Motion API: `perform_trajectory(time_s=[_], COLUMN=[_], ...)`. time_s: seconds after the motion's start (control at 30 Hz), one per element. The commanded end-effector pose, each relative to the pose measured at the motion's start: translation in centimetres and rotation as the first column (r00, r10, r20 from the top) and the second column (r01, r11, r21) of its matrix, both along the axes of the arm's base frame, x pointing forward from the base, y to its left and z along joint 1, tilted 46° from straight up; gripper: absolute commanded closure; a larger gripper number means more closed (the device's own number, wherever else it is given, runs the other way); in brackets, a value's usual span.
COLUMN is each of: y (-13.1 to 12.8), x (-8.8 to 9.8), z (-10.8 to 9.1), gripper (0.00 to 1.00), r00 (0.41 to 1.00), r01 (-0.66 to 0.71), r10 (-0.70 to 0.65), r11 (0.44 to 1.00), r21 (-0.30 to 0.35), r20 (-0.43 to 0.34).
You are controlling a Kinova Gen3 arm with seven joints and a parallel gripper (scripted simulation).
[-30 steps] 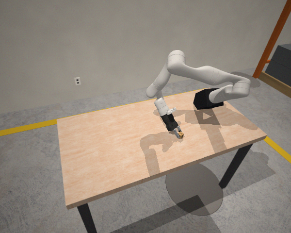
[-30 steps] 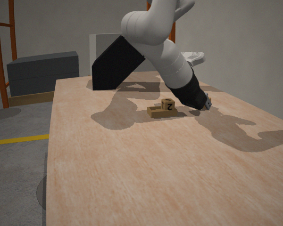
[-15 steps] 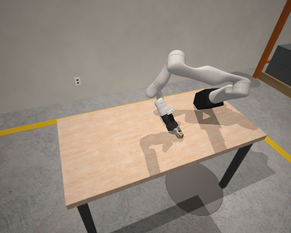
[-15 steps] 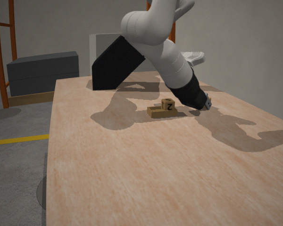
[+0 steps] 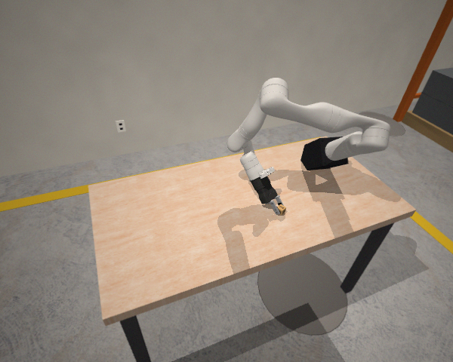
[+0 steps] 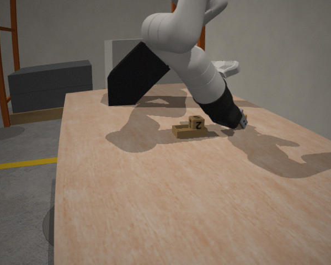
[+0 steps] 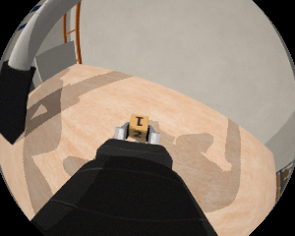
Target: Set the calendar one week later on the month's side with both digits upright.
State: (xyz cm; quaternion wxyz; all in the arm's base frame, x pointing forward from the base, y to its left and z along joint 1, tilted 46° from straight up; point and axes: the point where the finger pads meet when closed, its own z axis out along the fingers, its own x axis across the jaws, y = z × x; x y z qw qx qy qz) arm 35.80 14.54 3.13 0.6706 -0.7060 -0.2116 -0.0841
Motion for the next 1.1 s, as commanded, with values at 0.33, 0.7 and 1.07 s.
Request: perform_trajectory(time_s=[0.33, 0.7, 1.07], y=[0.41, 0.50, 0.63], x=[0.36, 0.38, 0.42], z=[-0.39, -0.48, -0.60], gripper=[0.43, 0.43, 0.43], r00=[1.000, 1.000, 1.000], r01=[0.004, 0.004, 0.004], r10=[-0.004, -0.004, -0.004], r11=[1.000, 1.000, 1.000], r21=[-0.003, -0.003, -0.003], r20=[0.012, 0.012, 0.012])
